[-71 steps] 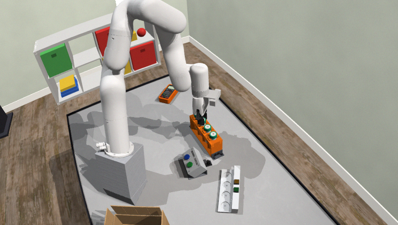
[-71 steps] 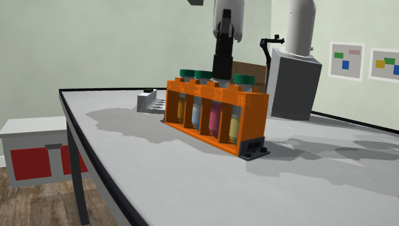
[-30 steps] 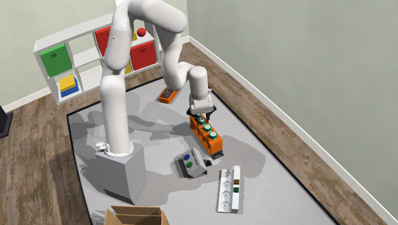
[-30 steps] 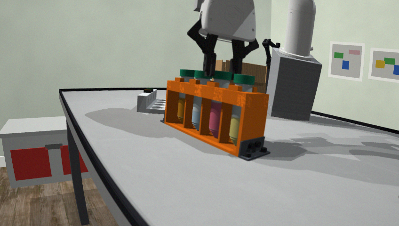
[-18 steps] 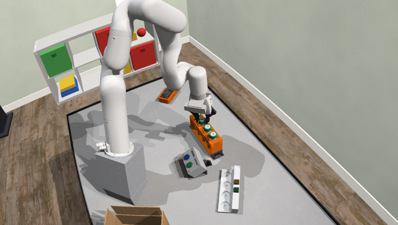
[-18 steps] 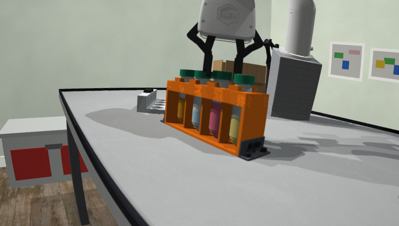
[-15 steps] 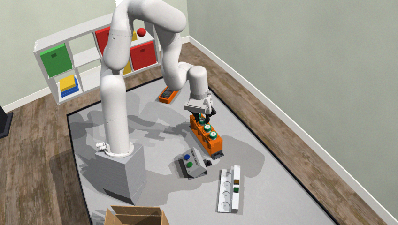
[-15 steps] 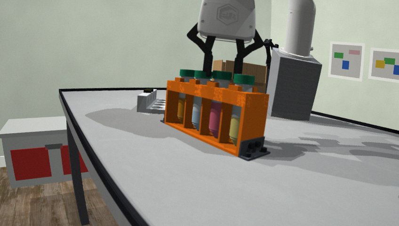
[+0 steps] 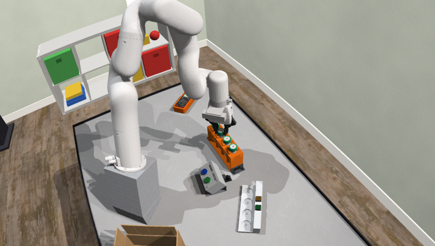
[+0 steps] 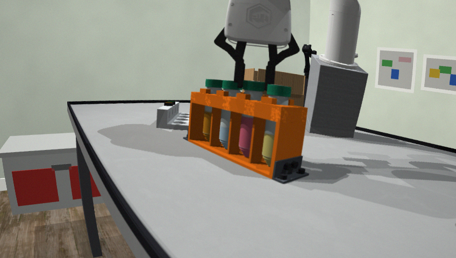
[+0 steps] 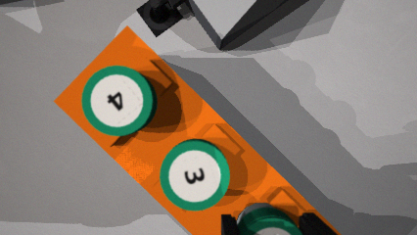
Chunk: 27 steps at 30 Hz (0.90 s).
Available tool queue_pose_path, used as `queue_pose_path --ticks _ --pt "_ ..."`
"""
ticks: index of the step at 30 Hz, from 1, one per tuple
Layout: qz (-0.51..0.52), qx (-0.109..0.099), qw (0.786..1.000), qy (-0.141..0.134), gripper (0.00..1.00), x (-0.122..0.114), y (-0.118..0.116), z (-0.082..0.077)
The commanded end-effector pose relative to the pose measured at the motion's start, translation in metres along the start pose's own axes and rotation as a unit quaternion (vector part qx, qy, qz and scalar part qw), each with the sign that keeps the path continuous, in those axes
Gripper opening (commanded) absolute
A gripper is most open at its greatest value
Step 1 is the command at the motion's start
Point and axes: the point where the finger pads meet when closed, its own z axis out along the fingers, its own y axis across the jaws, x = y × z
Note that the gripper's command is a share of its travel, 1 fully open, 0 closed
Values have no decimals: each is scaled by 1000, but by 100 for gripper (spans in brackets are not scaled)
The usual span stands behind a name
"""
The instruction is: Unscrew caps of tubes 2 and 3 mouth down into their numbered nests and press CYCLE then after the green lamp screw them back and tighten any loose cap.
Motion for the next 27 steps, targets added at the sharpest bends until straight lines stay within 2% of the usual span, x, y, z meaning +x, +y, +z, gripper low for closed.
queue_pose_path --ticks 1,7,12,16,18,27 --pt "1 1 1000 1 0 -1 -1 -1" --pt "-149 1 989 1 0 -1 -1 -1" --pt "-267 1 964 2 0 -1 -1 -1" --pt "-354 1 935 2 0 -1 -1 -1" --pt "-354 1 935 2 0 -1 -1 -1" --pt "-551 0 834 3 0 -1 -1 -1"
